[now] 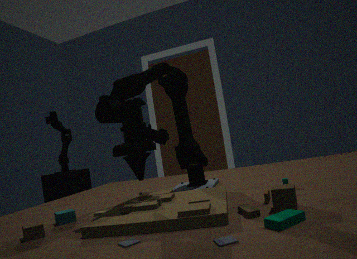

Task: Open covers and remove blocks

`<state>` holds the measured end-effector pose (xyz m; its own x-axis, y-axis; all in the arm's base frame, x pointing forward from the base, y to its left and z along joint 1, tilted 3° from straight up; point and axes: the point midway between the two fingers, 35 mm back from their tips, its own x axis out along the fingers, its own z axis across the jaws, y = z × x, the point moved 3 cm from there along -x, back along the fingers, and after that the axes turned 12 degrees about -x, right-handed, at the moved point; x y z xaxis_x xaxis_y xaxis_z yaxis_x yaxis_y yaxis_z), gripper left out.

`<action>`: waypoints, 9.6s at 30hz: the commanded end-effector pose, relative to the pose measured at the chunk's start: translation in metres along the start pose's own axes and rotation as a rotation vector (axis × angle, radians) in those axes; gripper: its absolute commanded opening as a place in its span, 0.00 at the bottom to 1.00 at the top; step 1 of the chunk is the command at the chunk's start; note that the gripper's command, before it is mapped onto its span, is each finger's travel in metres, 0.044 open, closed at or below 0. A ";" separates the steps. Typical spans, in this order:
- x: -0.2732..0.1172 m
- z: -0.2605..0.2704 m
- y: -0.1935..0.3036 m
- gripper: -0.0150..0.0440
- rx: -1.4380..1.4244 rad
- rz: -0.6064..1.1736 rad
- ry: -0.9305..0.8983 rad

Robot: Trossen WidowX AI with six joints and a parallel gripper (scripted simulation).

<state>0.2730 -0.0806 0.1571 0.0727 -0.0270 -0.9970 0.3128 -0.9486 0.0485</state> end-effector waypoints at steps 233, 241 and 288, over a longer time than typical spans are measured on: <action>0.001 0.044 -0.068 0.25 1.879 -0.005 -0.006; -0.001 0.069 -0.065 0.25 2.616 -0.004 -0.006; 0.000 0.084 -0.065 0.25 3.127 -0.003 -0.006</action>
<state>0.1739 -0.0458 0.1491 0.0726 -0.0252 -0.9970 -0.3326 0.9419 -0.0480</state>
